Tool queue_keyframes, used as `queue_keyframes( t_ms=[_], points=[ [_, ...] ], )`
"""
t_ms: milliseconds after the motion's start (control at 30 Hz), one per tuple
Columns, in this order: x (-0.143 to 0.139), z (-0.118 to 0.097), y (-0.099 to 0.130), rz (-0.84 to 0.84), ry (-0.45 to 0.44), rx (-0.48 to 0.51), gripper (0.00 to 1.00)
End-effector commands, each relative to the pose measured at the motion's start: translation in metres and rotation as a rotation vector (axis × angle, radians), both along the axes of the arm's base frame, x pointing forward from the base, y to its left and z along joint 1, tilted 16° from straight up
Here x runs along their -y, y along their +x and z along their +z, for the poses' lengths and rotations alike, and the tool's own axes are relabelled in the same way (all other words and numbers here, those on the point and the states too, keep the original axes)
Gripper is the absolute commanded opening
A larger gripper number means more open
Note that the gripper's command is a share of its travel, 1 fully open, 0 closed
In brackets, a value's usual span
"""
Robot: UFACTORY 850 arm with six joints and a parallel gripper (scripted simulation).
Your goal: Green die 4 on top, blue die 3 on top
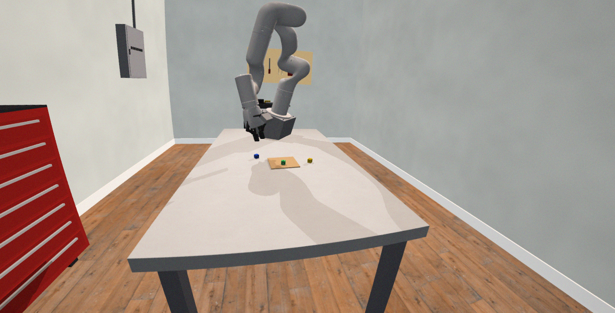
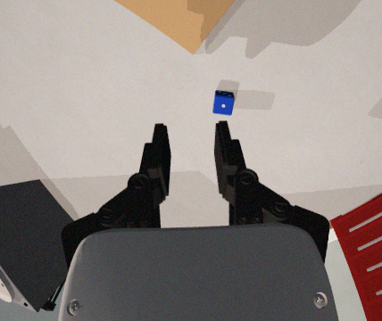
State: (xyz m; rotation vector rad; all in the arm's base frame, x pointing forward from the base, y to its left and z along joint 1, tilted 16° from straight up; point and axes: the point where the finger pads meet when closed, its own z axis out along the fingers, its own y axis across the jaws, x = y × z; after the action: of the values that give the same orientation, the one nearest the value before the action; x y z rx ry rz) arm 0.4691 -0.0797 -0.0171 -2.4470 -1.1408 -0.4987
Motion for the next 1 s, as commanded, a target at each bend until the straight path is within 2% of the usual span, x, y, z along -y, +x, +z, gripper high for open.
queue_keyframes(
  t_ms=[0, 100, 200, 233, 600, 667, 800, 867, 900, 967],
  points=[
    [0.005, 0.016, 0.012, -0.015, -0.166, -0.049, 0.36],
    [0.008, 0.026, 0.019, -0.033, -0.238, -0.046, 0.36],
    [0.008, 0.029, 0.02, -0.037, -0.255, -0.044, 0.36],
    [0.008, 0.029, 0.02, -0.037, -0.255, -0.044, 1.0],
    [0.008, 0.028, 0.021, -0.038, -0.255, -0.044, 1.0],
    [0.007, 0.02, 0.022, -0.056, -0.251, -0.051, 1.0],
    [0.005, -0.01, 0.024, -0.118, -0.242, -0.078, 1.0],
    [0.004, -0.014, 0.024, -0.125, -0.241, -0.081, 1.0],
    [0.004, -0.014, 0.024, -0.125, -0.241, -0.081, 0.36],
    [0.004, -0.014, 0.024, -0.125, -0.241, -0.081, 0.36]
  ],
)
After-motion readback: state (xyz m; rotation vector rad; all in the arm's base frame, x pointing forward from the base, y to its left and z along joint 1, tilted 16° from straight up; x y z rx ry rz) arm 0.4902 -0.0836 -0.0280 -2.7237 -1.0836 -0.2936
